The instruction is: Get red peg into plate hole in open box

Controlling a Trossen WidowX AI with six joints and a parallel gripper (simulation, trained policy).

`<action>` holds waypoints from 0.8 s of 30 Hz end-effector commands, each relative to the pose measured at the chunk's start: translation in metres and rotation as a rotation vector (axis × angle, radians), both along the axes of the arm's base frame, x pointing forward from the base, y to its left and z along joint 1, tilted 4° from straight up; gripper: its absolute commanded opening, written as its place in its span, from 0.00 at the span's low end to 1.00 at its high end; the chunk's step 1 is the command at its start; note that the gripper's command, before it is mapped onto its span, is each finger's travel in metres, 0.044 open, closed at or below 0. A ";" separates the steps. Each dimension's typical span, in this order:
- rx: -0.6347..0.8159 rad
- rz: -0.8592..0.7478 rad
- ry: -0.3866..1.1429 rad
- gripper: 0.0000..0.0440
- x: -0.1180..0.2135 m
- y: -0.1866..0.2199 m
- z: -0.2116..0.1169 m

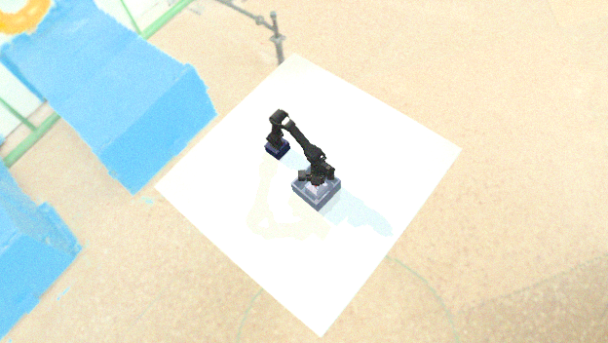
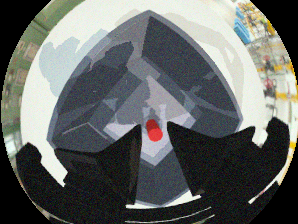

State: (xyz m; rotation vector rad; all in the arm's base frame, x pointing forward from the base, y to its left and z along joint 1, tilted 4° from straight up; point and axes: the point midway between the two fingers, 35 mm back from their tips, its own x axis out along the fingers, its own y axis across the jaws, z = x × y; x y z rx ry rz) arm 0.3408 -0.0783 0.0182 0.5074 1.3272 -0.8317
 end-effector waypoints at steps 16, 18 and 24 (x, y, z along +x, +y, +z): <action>0.144 0.047 -0.096 1.00 0.075 -0.007 0.022; 0.159 0.058 -0.119 1.00 0.085 -0.005 0.027; 0.183 0.077 -0.165 1.00 0.103 -0.001 0.036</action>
